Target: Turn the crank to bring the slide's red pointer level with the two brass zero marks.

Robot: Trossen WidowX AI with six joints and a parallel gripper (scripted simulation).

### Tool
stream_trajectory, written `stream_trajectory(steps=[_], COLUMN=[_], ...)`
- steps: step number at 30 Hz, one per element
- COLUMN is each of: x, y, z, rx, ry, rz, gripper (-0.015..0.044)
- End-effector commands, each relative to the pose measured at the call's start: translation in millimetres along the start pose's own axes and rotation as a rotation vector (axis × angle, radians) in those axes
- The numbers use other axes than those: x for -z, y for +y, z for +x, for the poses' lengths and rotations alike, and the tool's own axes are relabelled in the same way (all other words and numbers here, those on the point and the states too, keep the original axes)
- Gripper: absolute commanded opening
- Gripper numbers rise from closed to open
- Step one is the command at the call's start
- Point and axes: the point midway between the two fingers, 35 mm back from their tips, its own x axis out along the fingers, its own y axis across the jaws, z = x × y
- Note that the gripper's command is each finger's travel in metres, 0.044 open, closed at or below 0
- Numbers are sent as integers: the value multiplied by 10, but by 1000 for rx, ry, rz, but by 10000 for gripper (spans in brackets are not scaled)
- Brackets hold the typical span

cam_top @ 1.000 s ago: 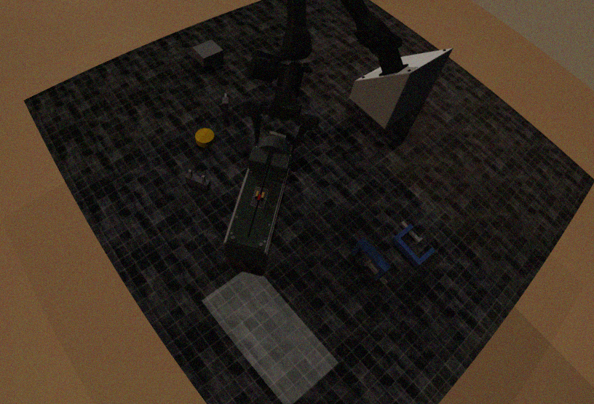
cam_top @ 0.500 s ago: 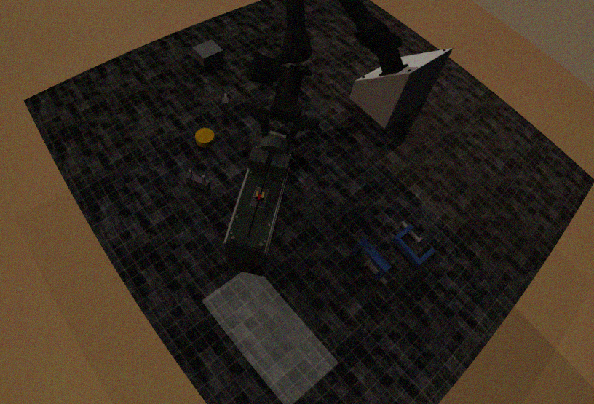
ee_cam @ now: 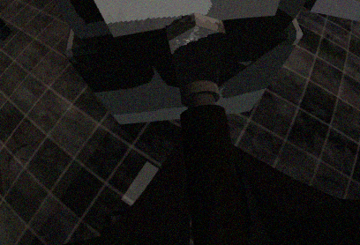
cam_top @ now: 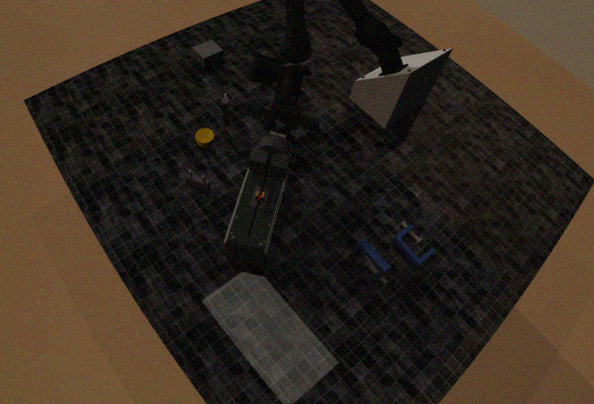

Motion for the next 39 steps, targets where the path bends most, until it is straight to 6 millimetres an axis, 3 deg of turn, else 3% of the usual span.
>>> stream_trajectory(steps=[1, 11, 39], x=[2, 11, 12], y=[7, 113, 139], z=[1, 11, 11], rx=[-1, -1, -1], ry=[-3, -3, -3], rz=[-6, -6, -6], gripper=[0, 0, 0])
